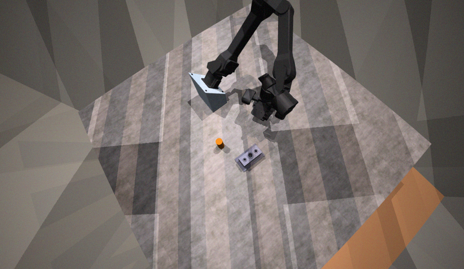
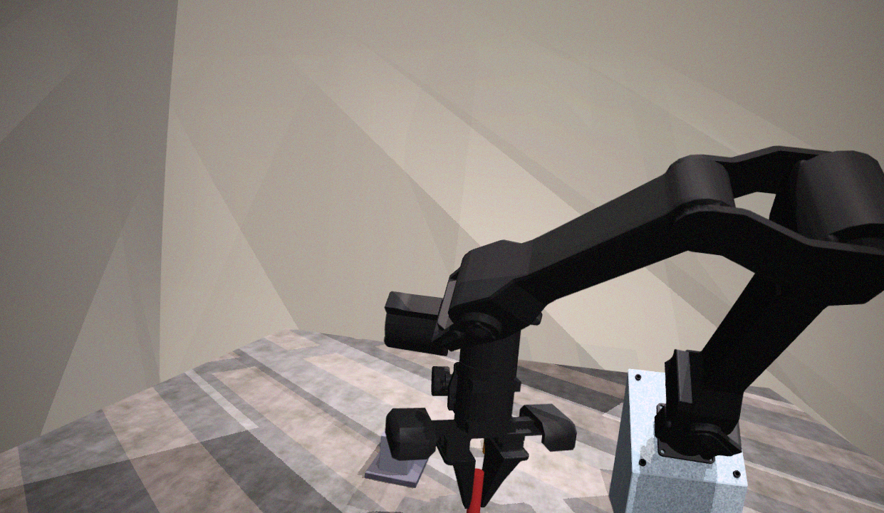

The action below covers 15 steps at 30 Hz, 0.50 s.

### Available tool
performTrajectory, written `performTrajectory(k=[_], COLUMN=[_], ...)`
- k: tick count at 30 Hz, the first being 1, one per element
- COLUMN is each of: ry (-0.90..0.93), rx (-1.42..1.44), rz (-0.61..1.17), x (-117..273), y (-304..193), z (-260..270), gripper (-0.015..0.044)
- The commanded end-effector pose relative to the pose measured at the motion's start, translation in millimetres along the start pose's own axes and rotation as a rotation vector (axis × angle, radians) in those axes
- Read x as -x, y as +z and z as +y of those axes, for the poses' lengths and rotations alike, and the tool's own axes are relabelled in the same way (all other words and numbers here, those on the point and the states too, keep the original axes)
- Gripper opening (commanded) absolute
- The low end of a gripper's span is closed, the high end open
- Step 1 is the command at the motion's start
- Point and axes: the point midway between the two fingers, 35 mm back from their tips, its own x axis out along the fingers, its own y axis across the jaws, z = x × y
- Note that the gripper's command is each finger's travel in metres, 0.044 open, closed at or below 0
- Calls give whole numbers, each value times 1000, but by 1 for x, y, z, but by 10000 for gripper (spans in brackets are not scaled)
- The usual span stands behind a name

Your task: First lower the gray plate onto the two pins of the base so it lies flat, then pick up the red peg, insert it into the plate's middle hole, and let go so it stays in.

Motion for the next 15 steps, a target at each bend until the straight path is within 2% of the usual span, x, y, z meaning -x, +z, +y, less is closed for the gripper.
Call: performTrajectory(k=[1,15], ry=[3,1], rx=[9,8], rz=[-10,-10], x=[12,56], y=[2,5], z=[3,4], gripper=[0,0])
